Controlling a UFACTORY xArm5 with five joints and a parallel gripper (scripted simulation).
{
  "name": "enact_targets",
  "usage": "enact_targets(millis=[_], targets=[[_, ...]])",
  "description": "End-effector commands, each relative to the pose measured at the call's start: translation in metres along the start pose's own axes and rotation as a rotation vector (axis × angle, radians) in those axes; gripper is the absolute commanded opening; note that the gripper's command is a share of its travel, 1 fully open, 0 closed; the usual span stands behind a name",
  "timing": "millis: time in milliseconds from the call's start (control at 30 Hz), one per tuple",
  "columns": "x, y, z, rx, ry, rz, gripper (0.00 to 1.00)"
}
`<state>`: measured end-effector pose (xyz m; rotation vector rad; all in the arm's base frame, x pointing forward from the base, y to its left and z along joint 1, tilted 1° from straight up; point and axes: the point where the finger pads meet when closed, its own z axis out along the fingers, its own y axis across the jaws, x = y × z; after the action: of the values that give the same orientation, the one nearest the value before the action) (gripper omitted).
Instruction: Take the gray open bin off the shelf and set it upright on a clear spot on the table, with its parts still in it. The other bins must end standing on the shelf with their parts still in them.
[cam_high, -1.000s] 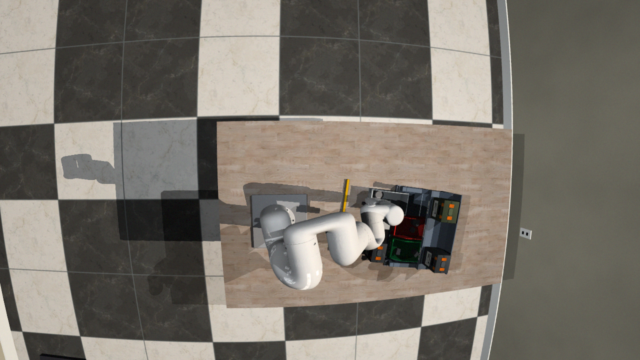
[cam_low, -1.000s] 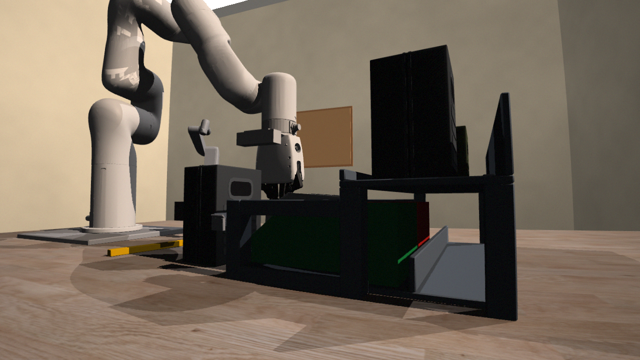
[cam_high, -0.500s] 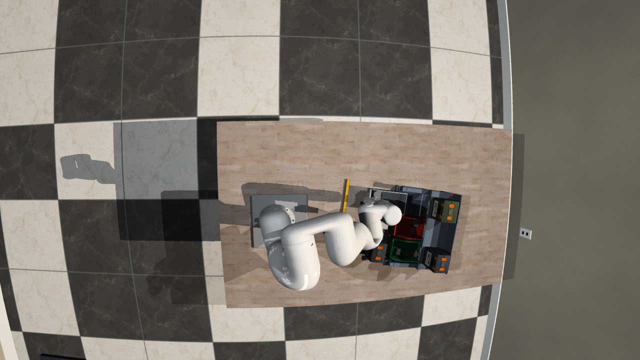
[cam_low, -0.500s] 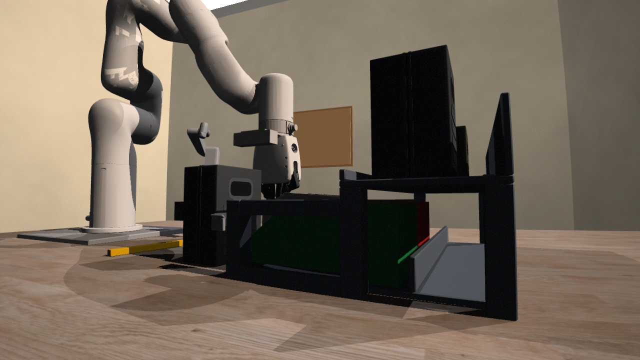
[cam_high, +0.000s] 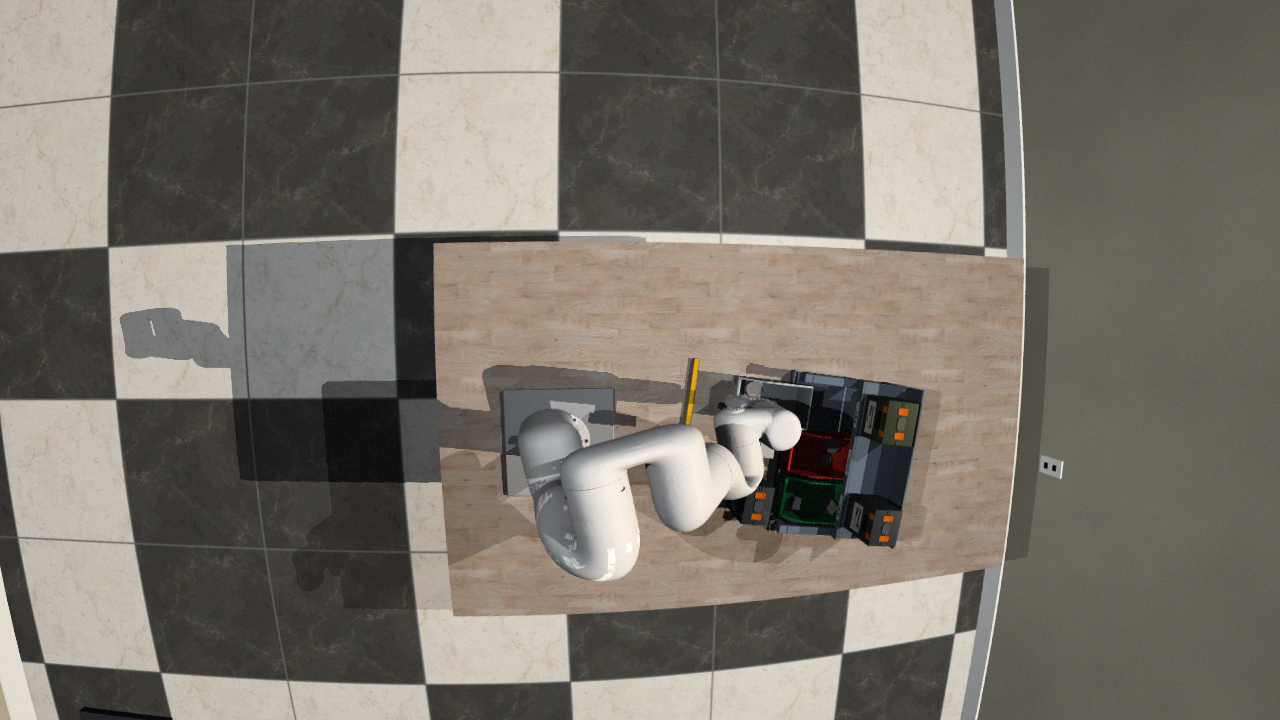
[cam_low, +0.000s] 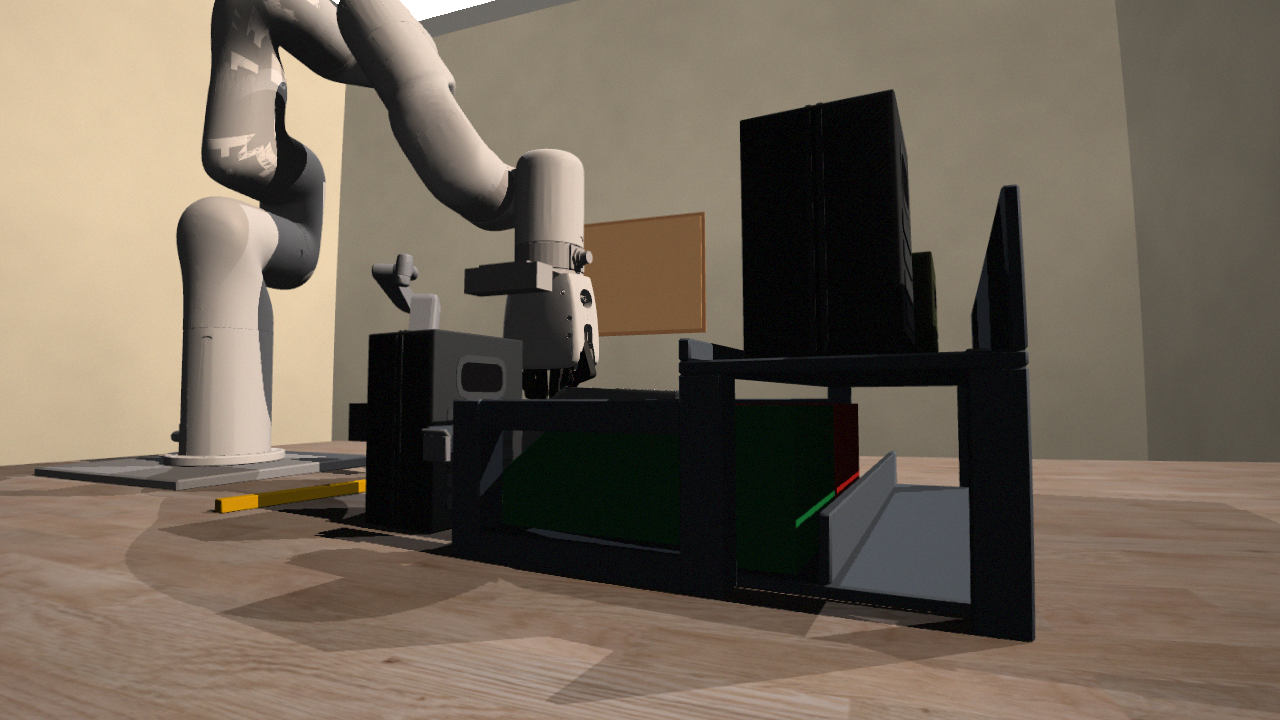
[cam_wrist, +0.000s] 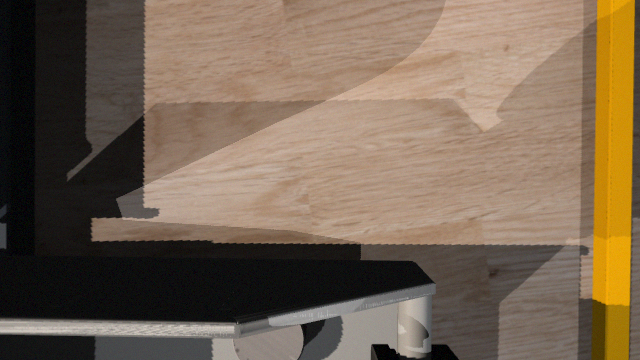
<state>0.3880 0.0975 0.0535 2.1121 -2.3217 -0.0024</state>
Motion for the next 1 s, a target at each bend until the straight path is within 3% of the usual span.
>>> enact_targets(millis=[0, 967], targets=[[0.000, -0.001, 0.001, 0.008, 0.011, 0.000, 0.00], [0.000, -0.001, 0.013, 0.008, 0.011, 0.000, 0.00]])
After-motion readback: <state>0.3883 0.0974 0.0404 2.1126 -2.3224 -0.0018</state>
